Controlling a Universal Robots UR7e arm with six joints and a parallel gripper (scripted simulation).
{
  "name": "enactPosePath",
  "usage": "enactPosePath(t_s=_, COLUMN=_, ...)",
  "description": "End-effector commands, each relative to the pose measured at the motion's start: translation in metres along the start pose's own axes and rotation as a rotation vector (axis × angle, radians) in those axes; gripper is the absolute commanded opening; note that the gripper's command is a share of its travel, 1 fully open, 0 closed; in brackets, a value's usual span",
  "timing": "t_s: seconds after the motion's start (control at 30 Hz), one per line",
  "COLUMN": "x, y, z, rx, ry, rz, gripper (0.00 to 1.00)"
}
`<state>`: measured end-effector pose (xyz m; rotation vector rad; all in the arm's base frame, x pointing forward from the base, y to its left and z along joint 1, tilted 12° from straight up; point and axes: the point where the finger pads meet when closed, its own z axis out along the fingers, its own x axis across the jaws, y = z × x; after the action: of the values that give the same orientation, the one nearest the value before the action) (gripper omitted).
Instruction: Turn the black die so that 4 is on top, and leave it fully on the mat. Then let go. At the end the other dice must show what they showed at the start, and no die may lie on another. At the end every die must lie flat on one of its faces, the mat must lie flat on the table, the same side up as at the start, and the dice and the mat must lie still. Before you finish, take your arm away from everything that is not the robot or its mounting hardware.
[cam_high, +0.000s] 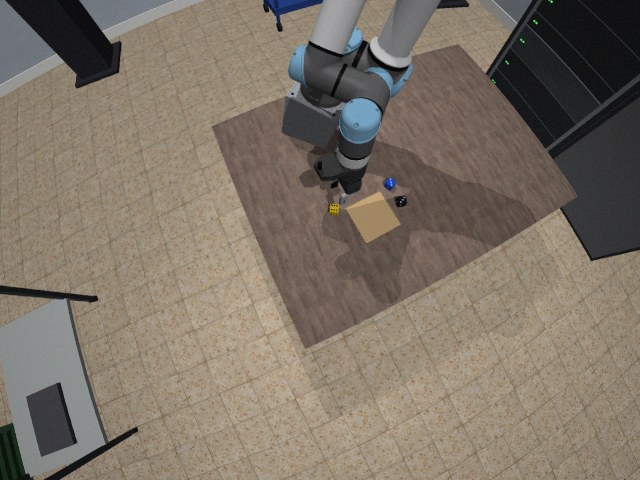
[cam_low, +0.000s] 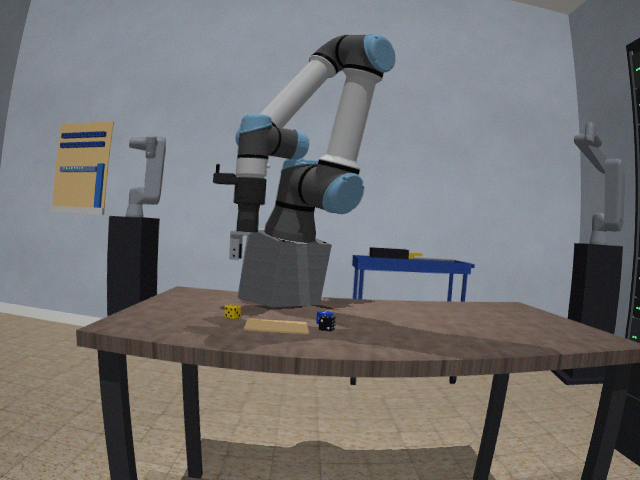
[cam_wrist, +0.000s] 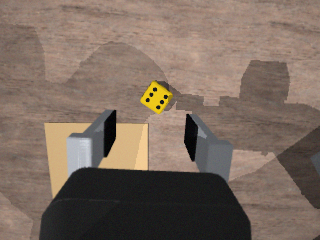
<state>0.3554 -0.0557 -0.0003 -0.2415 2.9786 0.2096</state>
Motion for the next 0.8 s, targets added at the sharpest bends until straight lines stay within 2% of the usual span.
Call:
enactPosePath(t_s=0.0, x=0.001, y=0.0, z=0.001, rx=0.0, ry=-0.001, rz=0.003, gripper=1.0)
enactPosePath(t_s=0.3, x=0.001, y=0.0, z=0.007, rx=0.0, ry=-0.002, rz=0.002, gripper=1.0)
enactPosePath(t_s=0.77, x=0.001, y=0.0, z=0.036, rx=0.0, ry=-0.002, rz=0.002, gripper=1.0)
